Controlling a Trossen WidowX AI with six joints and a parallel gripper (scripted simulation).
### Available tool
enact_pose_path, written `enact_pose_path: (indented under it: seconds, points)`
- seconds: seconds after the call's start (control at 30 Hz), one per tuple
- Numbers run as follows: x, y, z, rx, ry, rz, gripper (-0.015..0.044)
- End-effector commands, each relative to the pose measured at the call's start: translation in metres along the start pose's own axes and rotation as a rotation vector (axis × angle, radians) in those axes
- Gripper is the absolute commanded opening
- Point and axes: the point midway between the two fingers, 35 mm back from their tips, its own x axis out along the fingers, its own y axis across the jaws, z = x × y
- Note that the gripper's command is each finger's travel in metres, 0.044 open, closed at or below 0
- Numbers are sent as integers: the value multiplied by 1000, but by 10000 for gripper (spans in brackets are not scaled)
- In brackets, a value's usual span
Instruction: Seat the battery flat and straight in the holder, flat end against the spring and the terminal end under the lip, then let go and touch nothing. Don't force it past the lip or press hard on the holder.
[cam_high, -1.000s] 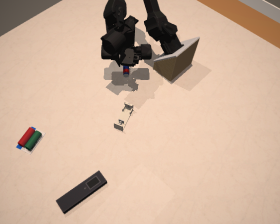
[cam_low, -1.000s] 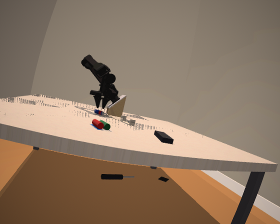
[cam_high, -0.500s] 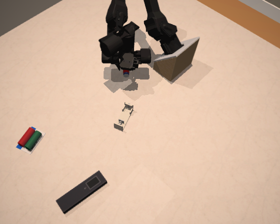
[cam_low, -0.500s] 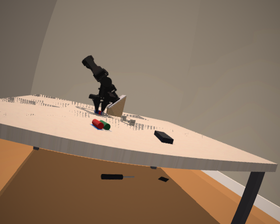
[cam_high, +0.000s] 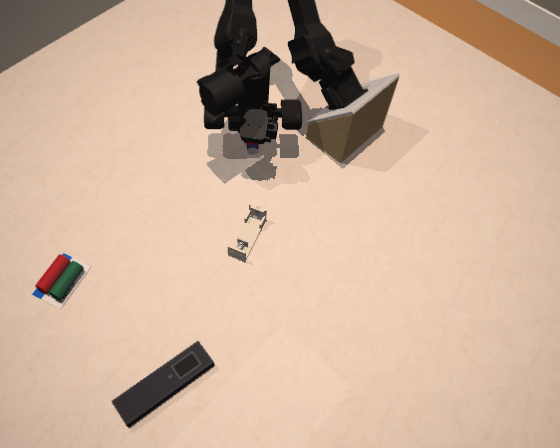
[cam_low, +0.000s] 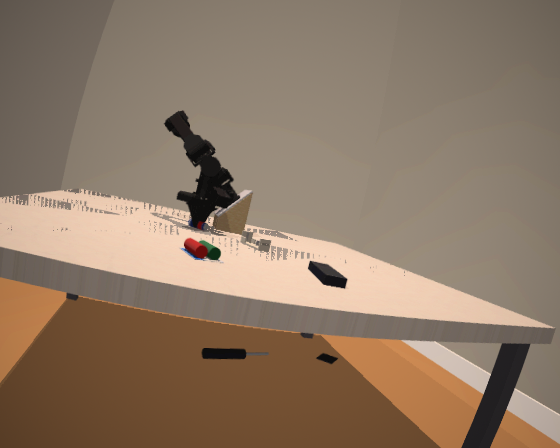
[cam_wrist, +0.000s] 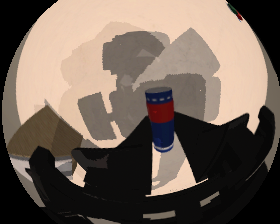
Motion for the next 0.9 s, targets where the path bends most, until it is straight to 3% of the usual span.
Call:
enact_pose_path:
  seconds: [0.0, 0.6, 0.87]
  points:
    - [0, -1, -1, -2, 3, -4, 80]
    - [-50, -1, 1, 0, 2, -2, 80]
    - [-62, -18, 34, 80, -4, 0, 80]
